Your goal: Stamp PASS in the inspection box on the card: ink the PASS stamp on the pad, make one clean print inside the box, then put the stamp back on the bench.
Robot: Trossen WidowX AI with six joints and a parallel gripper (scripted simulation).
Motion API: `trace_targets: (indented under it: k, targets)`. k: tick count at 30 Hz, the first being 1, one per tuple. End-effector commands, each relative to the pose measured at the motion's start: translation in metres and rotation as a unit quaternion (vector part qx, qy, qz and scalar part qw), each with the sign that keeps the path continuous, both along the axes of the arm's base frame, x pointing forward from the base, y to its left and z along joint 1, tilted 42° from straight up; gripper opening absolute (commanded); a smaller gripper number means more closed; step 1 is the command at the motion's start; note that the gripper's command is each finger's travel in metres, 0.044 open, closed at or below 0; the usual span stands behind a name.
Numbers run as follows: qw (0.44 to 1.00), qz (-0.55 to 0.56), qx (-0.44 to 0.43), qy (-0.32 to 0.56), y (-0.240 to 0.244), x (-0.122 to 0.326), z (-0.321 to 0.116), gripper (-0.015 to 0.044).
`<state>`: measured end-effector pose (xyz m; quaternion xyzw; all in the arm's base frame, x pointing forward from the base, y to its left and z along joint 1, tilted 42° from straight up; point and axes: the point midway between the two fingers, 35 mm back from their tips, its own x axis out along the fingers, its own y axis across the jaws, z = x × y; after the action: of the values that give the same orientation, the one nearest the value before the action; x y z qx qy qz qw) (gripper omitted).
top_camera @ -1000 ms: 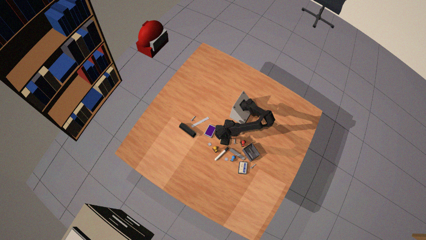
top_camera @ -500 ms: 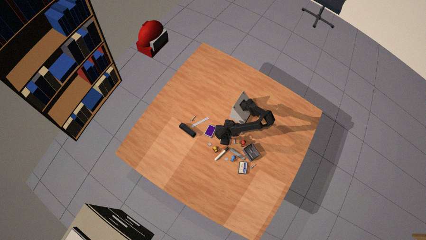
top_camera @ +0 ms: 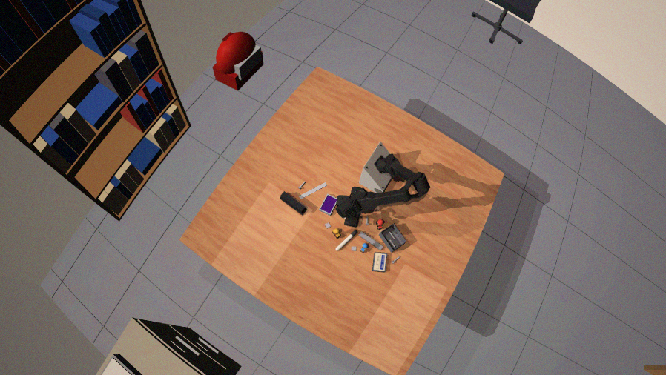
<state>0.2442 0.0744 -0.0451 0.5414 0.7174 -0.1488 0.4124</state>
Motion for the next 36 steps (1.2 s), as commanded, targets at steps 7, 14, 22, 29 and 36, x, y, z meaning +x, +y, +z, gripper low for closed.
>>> trace_targets:
  k: [7,14,22,29,36]
  targets:
    - [1.000,0.000,0.003,0.000,0.002,0.000,-0.001,0.0000]
    - [1.000,0.000,0.003,0.000,0.000,0.000,0.002,0.0000]
    - [1.000,0.000,0.003,0.000,-0.003,0.001,0.005,0.0000]
    - [1.000,0.000,0.003,0.000,-0.005,0.001,0.007,0.0000]
    - [1.000,0.000,0.002,0.000,-0.009,0.002,0.011,0.0000]
